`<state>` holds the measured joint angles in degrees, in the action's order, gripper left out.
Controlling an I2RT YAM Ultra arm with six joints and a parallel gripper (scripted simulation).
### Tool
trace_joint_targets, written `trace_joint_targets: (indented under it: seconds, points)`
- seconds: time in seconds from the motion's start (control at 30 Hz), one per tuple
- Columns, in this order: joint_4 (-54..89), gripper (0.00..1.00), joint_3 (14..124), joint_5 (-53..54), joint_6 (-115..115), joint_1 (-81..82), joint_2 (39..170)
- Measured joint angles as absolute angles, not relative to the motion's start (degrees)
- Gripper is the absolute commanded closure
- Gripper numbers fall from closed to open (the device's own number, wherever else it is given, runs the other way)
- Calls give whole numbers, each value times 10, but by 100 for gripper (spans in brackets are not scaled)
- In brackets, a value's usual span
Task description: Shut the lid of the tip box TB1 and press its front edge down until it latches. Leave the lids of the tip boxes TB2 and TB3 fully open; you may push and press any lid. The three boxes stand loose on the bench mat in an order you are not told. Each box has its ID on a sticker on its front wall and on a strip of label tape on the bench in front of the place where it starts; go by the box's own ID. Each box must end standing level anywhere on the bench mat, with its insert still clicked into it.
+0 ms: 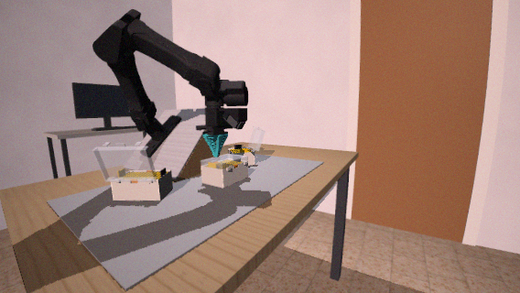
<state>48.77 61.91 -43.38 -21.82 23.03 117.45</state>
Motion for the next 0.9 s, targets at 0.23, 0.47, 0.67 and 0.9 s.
trace_joint_targets:
  seconds: [0.23, 0.47, 0.67, 0.9]
  points:
    - [486, 100, 618, -435, -216, 230, 1174]
    - [486, 100, 618, -435, -213, 230, 1174]
    - [486, 100, 618, -435, -211, 230, 1174]
    - [486, 100, 618, -435, -210, 230, 1174]
